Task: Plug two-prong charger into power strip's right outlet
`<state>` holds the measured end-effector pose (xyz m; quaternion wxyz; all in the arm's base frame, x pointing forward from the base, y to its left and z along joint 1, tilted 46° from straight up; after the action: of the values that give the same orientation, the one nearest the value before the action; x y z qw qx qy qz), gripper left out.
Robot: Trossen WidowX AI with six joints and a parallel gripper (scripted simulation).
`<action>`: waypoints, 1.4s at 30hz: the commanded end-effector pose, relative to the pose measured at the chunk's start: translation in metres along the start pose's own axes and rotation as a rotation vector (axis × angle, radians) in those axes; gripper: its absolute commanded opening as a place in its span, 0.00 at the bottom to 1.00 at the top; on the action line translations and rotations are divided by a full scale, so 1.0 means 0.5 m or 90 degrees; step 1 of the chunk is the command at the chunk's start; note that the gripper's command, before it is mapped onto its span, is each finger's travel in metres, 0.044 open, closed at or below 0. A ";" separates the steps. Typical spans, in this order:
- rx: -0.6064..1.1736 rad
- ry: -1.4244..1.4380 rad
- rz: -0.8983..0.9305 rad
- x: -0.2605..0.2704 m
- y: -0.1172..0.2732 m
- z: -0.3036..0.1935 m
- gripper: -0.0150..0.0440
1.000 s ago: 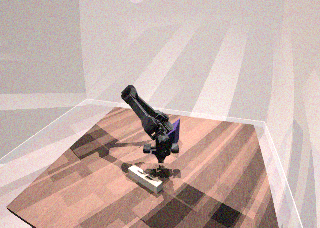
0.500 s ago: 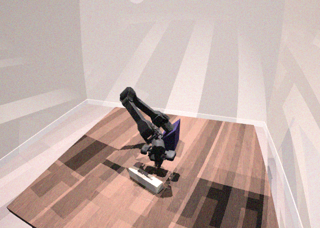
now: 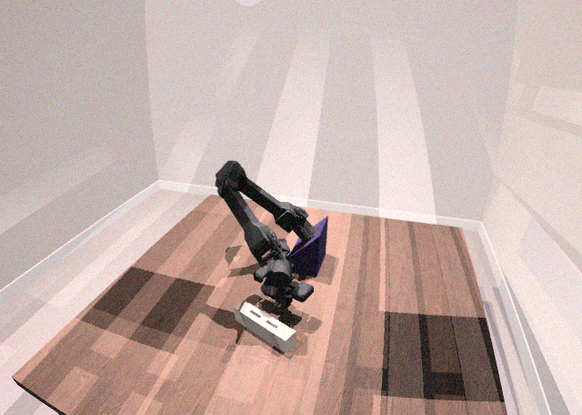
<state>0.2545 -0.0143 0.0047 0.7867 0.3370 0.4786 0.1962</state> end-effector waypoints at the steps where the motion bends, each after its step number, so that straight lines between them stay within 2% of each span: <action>1: -0.004 -0.012 0.001 0.002 0.002 0.012 0.25; 42: -0.005 -0.046 0.002 0.009 0.003 0.103 0.25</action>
<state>0.3018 -0.0282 0.0196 0.8061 0.3432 0.4443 0.1869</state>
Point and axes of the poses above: the point midway between the two fingers, 35 mm back from their tips, its own y axis back along the fingers, its own x axis across the jaws, z = x × y, the point moved 5 cm from there along y, back along the fingers, and after that the axes turned 10 degrees about -y, right-handed, at the moved point
